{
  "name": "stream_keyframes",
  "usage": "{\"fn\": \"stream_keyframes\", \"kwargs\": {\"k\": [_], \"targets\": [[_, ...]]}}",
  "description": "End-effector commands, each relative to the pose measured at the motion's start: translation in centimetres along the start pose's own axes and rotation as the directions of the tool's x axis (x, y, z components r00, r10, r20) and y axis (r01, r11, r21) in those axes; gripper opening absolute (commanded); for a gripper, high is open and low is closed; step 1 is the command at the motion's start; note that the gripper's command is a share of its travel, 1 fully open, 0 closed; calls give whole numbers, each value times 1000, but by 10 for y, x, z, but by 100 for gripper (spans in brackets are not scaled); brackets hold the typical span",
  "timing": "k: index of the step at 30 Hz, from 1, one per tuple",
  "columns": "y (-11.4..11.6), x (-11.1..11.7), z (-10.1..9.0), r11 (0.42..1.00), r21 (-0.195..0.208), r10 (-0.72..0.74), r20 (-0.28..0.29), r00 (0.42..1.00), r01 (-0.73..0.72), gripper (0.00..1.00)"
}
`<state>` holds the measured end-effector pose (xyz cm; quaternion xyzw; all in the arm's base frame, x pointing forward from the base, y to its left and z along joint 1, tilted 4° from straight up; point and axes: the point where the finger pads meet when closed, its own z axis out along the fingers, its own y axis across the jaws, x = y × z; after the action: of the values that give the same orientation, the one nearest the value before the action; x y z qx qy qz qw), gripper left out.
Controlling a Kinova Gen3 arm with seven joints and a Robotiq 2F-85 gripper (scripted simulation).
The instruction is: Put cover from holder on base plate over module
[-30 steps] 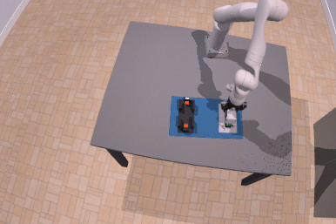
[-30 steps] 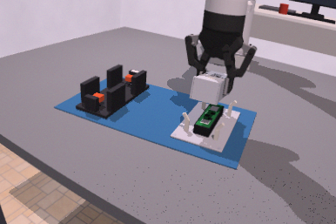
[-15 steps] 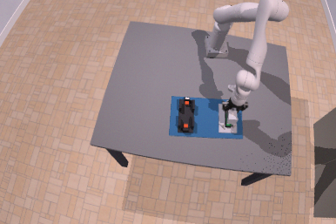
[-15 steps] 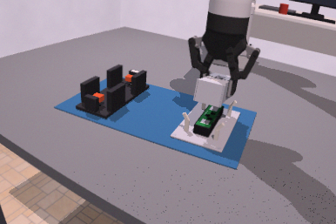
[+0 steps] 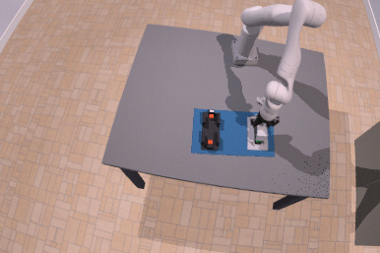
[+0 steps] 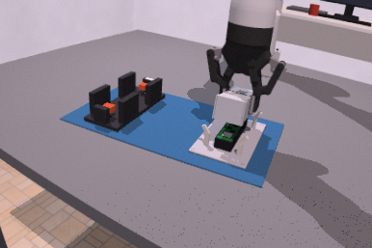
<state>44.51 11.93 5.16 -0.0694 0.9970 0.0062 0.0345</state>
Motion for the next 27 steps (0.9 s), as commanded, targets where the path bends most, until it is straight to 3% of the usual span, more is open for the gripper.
{"fn": "stream_keyframes", "kwargs": {"k": [1, 27], "targets": [[0, -1, 0, 1000, 0, 0, 2, 1000, 0, 0], [-1, 0, 6, 1000, 0, 1, 1, 1000, -1, 0]]}}
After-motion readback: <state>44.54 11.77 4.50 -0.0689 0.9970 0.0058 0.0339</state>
